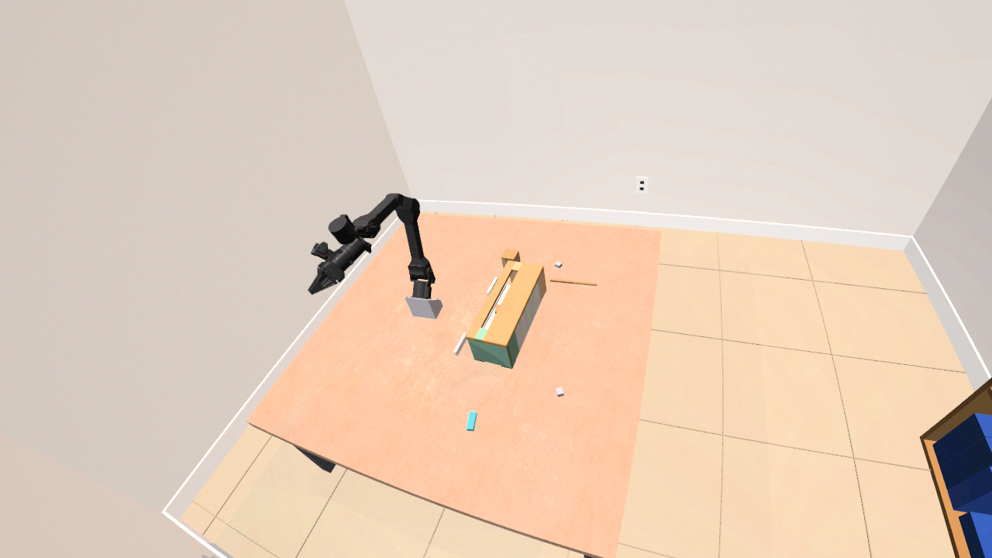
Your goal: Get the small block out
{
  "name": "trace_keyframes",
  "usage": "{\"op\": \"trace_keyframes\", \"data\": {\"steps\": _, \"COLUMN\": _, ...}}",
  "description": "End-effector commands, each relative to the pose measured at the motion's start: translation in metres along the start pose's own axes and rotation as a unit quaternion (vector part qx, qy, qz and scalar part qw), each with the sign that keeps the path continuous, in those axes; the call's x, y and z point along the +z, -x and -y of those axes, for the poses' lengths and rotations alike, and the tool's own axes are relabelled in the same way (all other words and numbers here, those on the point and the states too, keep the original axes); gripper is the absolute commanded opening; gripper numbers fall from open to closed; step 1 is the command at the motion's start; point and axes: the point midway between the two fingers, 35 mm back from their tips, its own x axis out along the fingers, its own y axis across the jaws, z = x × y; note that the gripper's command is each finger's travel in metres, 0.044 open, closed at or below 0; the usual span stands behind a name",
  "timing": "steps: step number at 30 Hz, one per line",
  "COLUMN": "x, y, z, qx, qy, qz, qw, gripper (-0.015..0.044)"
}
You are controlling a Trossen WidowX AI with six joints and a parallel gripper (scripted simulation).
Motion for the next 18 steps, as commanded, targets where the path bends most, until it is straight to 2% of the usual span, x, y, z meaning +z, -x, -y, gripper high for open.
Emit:
{"op": "trace_keyframes", "data": {"steps": 1, "x": -0.002, "y": 0.0, "z": -0.002, "qx": 0.002, "qy": 0.01, "qz": -0.004, "qw": 1.0, "gripper": 0.04}}
{"op": "trace_keyframes", "data": {"steps": 4, "x": -0.037, "y": 0.009, "z": -0.023, "qx": 0.032, "qy": 0.155, "qz": -0.056, "qw": 0.986, "gripper": 0.04}}
{"op": "trace_keyframes", "data": {"steps": 6, "x": -0.067, "y": 0.019, "z": -0.038, "qx": 0.065, "qy": 0.276, "qz": -0.097, "qw": 0.954, "gripper": 0.04}}
{"op": "trace_keyframes", "data": {"steps": 10, "x": -0.121, "y": 0.041, "z": -0.058, "qx": 0.133, "qy": 0.468, "qz": -0.155, "qw": 0.86, "gripper": 0.04}}
{"op": "trace_keyframes", "data": {"steps": 18, "x": -0.194, "y": 0.082, "z": -0.071, "qx": 0.246, "qy": 0.681, "qz": -0.209, "qw": 0.657, "gripper": 0.04}}
